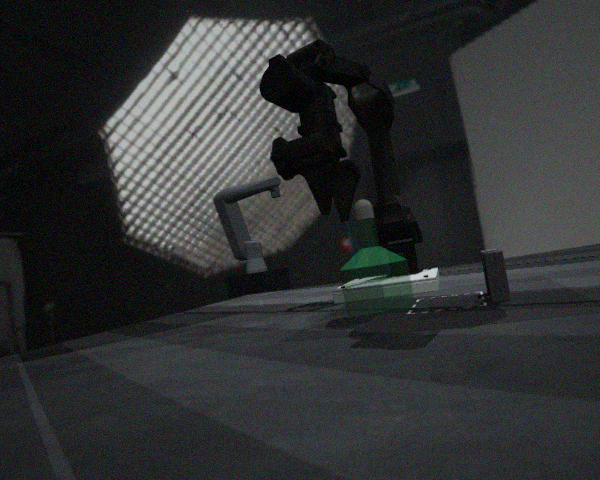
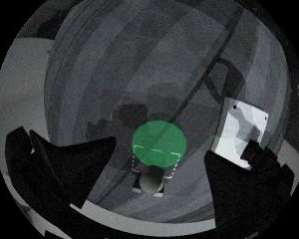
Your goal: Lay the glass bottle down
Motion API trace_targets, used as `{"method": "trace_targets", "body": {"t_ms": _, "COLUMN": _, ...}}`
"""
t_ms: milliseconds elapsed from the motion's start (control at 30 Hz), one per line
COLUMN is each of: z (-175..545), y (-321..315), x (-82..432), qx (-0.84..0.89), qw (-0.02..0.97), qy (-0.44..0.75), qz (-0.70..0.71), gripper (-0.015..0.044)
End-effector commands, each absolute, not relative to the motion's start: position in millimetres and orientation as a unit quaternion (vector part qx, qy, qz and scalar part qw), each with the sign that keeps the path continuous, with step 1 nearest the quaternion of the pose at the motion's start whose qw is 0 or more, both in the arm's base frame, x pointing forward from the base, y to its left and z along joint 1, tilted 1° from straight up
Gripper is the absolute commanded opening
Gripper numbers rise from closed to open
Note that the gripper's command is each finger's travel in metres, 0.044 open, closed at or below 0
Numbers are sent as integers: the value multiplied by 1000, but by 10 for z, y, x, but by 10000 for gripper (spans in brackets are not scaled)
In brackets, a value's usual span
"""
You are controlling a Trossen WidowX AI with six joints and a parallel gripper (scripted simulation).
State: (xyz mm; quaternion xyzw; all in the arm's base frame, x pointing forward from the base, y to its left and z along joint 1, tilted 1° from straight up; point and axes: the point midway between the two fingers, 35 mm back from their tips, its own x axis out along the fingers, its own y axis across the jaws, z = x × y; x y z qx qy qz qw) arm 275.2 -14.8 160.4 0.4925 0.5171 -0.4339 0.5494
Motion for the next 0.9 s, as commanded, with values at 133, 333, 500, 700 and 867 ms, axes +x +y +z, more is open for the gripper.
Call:
{"method": "trace_targets", "body": {"t_ms": 133, "z": 1580, "y": -146, "x": 2790, "qx": 483, "qw": 536, "qy": 519, "qz": -459, "gripper": 440}}
{"method": "trace_targets", "body": {"t_ms": 333, "z": 1581, "y": -68, "x": 2787, "qx": 483, "qw": 536, "qy": 519, "qz": -459, "gripper": 440}}
{"method": "trace_targets", "body": {"t_ms": 500, "z": 1581, "y": 14, "x": 2781, "qx": 483, "qw": 535, "qy": 519, "qz": -459, "gripper": 440}}
{"method": "trace_targets", "body": {"t_ms": 700, "z": 1582, "y": 111, "x": 2771, "qx": 483, "qw": 535, "qy": 519, "qz": -459, "gripper": 440}}
{"method": "trace_targets", "body": {"t_ms": 867, "z": 1582, "y": 192, "x": 2760, "qx": 483, "qw": 535, "qy": 519, "qz": -459, "gripper": 440}}
